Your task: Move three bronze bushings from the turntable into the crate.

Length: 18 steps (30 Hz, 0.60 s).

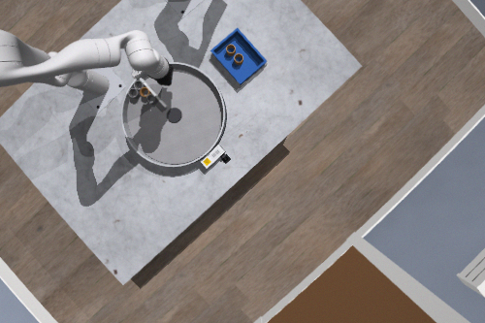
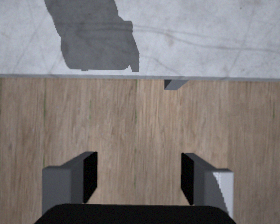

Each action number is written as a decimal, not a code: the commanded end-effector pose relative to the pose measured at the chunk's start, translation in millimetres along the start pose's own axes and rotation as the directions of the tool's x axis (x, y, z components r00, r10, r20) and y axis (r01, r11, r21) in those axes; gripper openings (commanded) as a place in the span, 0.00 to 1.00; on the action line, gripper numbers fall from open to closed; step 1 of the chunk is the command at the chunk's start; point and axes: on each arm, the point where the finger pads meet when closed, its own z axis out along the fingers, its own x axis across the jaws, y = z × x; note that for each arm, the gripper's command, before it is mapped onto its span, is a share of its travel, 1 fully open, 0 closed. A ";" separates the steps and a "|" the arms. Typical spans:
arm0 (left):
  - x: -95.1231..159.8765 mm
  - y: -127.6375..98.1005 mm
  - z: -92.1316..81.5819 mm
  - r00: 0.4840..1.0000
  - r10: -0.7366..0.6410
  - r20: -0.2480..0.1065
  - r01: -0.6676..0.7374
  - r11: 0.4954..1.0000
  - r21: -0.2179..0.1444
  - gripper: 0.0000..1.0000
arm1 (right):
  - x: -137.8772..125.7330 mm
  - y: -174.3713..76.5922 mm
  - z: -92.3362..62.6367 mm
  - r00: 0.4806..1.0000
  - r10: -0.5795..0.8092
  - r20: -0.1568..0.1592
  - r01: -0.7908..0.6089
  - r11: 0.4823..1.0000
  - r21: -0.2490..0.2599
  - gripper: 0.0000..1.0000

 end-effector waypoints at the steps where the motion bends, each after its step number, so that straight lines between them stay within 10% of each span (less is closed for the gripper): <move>1: 3.5 -3.6 -0.6 1.000 0.004 -0.003 -0.004 1.000 0.008 1.00 | -19.7 -15.3 -5.0 0.997 0.081 0.002 -0.080 0.997 -0.019 0.36; 18: 3.5 -3.6 -0.6 1.000 0.004 -0.003 -0.004 1.000 0.008 1.00 | -58.6 -67.8 -4.6 0.966 0.259 -0.001 -0.259 0.966 -0.020 0.36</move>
